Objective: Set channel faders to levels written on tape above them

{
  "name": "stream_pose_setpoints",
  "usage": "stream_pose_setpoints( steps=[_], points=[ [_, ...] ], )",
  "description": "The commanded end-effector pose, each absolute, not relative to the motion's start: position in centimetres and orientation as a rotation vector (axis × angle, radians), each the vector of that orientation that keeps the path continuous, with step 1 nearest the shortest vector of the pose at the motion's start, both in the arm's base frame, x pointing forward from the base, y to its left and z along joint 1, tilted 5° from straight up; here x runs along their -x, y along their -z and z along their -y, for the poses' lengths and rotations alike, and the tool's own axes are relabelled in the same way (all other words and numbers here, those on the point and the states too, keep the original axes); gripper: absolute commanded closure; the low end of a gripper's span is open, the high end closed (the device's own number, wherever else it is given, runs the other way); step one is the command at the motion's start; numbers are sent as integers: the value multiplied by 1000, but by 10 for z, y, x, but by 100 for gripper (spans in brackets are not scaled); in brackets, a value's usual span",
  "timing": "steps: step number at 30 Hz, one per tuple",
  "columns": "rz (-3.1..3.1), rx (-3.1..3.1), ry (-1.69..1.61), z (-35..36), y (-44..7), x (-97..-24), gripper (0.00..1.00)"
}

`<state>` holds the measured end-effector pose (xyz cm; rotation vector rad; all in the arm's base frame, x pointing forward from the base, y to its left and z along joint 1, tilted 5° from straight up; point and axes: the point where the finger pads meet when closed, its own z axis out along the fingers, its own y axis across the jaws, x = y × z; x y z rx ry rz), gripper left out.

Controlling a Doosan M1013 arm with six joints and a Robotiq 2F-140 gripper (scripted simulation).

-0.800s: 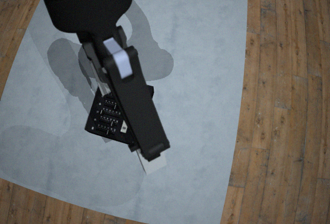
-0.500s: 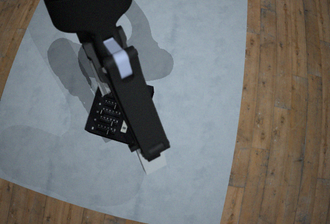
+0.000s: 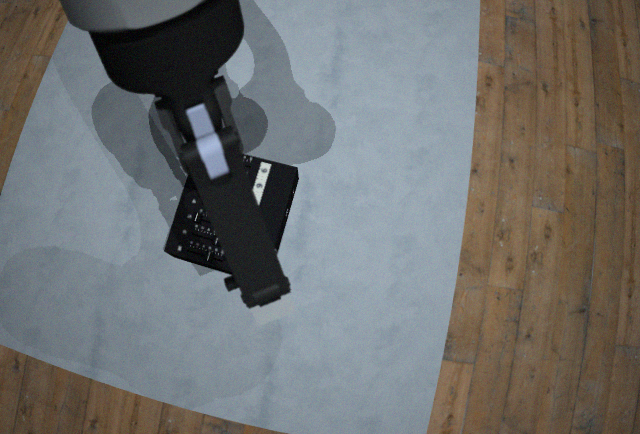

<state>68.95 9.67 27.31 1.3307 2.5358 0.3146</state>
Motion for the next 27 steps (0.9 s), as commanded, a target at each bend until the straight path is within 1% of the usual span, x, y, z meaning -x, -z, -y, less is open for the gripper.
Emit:
stream_pose_setpoints(
  steps=[1, 2, 3, 4, 6, 7, 10, 13, 27],
  points=[
    [-2484, -1566, -228, -75, -233, -675, 0],
    [-2438, -1710, -168, -61, -209, -664, 0],
    [-2438, -1710, -168, -61, -209, -664, 0],
    [-2379, -1849, -102, -47, -187, -652, 0],
    [-2379, -1849, -102, -47, -187, -652, 0],
    [-2315, -1971, -37, -34, -167, -640, 0],
    [-2315, -1971, -37, -34, -167, -640, 0],
    [-2172, -2181, 92, -11, -133, -616, 0],
    [-2155, -2201, 106, -9, -130, -614, 0]
  ],
)
